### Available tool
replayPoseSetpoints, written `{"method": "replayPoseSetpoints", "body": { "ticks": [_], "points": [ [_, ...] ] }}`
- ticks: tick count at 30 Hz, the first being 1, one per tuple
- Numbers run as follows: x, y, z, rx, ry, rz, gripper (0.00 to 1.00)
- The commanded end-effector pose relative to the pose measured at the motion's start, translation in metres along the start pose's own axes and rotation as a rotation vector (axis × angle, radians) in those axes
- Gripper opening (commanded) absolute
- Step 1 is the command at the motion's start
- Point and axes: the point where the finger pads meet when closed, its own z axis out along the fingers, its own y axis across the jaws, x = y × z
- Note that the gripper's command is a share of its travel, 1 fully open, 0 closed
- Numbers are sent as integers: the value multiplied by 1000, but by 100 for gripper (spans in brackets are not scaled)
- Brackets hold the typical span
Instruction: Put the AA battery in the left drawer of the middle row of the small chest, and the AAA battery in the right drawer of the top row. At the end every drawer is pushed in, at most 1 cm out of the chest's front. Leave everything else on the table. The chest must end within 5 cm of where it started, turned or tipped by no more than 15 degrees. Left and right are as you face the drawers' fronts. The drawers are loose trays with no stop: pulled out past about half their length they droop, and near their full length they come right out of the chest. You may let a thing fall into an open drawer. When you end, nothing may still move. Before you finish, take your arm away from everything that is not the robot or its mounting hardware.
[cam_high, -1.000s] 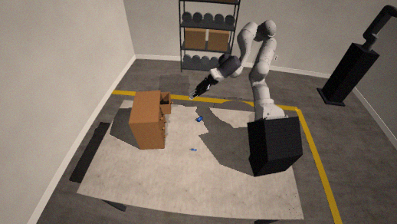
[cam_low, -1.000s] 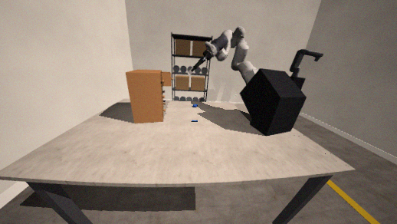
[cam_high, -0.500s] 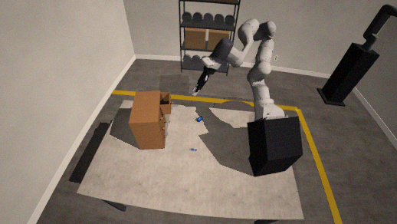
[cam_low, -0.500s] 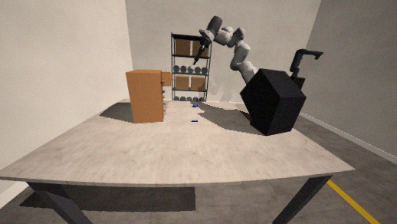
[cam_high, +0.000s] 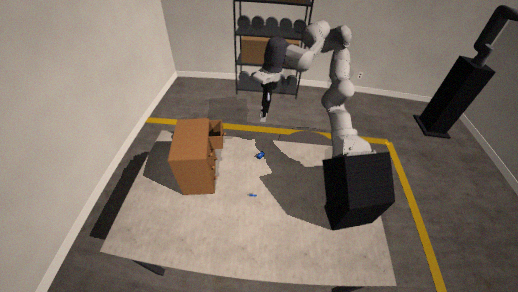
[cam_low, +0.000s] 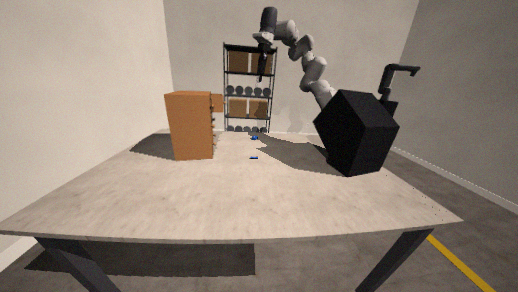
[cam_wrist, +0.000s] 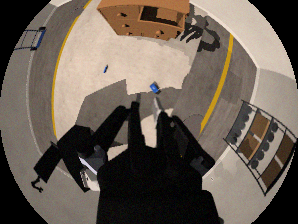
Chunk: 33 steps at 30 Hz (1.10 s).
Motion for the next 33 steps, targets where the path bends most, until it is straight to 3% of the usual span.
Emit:
{"method": "replayPoseSetpoints", "body": {
  "ticks": [1, 33],
  "points": [
    [-19, 8, 0, -30, -85, -70, 20],
    [-20, 8, -2, -31, -100, -70, 20]
  ]
}}
